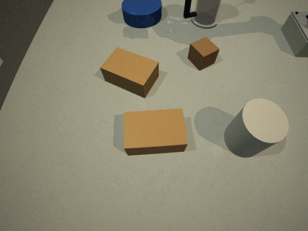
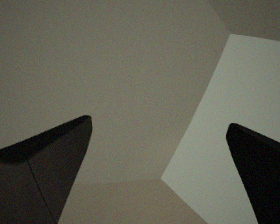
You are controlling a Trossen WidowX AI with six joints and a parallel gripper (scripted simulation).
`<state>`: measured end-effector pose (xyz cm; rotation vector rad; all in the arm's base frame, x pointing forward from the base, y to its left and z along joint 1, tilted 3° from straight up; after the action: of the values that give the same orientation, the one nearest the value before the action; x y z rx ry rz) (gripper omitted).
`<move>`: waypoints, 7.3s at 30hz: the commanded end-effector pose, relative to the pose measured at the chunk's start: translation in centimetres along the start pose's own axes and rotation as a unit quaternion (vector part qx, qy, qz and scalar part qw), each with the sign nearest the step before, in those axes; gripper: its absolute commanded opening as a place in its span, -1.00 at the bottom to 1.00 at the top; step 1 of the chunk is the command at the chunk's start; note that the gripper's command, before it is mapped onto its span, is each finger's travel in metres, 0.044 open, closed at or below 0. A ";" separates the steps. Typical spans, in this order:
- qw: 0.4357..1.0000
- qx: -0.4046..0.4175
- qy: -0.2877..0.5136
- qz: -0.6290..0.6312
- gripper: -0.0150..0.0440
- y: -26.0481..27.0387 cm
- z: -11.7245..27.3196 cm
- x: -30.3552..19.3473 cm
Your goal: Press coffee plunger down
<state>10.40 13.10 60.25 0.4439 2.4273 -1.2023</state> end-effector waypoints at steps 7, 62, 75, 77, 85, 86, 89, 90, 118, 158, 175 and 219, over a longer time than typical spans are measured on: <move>0.992 -0.093 -0.038 0.081 1.00 -2.7 -0.9 3.3; 0.226 -0.232 0.884 -0.338 1.00 8.8 34.1 2.0; 0.225 -0.206 0.884 -0.354 1.00 14.0 36.9 4.7; 0.225 -0.206 0.884 -0.354 1.00 14.0 36.9 4.7; 0.225 -0.206 0.884 -0.355 1.00 14.3 37.3 4.3; 0.225 -0.206 0.884 -0.355 1.00 14.4 37.4 4.2; 0.226 -0.205 0.884 -0.355 1.00 14.7 37.7 3.9; 0.226 -0.205 0.884 -0.355 1.00 14.8 37.8 3.8; 0.228 -0.204 0.883 -0.357 0.02 16.2 39.4 2.5; 0.228 -0.204 0.883 -0.357 -0.07 19.5 42.3 3.6; 0.228 -0.204 0.883 -0.357 -0.07 21.7 44.0 4.5; 0.229 -0.204 0.882 -0.357 -0.07 24.7 46.6 3.6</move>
<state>27.88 -9.92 17.48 0.6589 4.8780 1.2679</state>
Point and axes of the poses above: the point midway between the two fingers, 35 mm back from their tips, its own z axis back along the fingers, its own y axis across the jaws, x = y × z, the point moved 5 cm from there along z, back along the fingers
